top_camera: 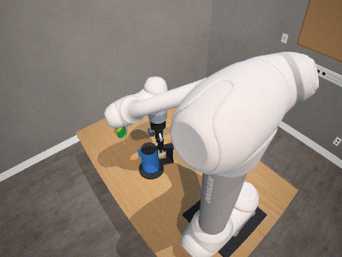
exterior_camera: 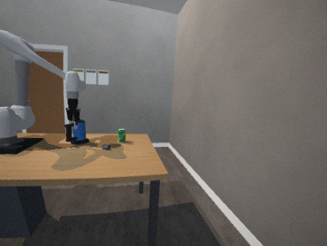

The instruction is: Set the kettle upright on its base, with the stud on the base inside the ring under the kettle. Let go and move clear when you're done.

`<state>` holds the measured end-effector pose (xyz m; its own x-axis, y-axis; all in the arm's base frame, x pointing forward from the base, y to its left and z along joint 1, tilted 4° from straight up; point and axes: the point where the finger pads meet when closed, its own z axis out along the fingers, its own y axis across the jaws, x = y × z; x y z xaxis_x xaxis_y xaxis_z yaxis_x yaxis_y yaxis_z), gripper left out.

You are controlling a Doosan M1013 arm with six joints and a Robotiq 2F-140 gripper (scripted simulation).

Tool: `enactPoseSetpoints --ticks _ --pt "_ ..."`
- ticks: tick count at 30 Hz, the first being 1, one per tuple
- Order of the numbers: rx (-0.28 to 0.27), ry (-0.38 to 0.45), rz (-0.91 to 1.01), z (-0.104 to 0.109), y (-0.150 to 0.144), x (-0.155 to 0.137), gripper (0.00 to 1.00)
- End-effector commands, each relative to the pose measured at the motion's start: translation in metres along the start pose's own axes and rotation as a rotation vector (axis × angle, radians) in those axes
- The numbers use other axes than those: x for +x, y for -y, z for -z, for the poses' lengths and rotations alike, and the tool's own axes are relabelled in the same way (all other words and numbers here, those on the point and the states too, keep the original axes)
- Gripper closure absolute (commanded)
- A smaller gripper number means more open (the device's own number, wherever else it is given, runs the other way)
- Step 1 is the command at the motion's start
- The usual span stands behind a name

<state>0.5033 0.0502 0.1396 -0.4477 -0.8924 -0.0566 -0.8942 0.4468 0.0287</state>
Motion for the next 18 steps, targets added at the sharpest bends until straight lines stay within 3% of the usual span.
enactPoseSetpoints --ticks 1,18 --pt "0.001 0.001 0.000 0.0001 0.0003 -0.0003 0.90" --pt "0.001 0.001 0.000 -0.0018 0.0003 -0.0003 0.90"
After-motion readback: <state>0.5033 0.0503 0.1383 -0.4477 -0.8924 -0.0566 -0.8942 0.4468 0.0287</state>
